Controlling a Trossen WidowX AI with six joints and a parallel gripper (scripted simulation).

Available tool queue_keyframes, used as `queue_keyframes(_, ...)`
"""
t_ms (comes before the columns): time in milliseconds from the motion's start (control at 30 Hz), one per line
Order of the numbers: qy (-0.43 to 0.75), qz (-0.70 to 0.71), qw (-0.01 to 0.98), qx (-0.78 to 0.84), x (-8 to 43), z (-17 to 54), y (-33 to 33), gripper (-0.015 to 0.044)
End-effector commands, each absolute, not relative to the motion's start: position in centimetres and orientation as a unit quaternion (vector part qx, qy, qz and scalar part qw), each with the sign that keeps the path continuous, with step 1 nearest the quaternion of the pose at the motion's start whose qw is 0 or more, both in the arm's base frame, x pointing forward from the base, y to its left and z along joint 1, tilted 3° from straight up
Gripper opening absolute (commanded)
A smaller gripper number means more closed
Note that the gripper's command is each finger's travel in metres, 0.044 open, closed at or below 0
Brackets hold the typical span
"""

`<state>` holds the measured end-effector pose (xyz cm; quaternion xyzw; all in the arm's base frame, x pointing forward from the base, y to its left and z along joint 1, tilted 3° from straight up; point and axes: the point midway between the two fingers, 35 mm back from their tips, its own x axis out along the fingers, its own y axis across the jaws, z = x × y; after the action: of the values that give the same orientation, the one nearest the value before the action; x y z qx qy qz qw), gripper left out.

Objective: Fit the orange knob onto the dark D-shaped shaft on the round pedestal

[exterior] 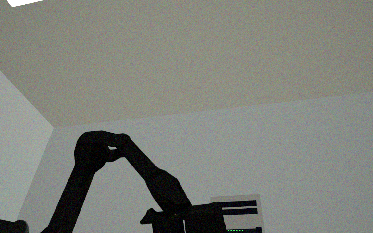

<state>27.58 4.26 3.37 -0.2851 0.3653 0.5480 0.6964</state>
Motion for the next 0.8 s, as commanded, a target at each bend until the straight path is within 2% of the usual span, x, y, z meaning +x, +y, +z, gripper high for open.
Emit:
queue_keyframes(0,0.334,0.561,0.711,-0.262,27.4,3.3,3.8,0.0179)
queue_keyframes(767,0.198,0.599,0.76,-0.154,26.8,2.5,1.6,0.0179)
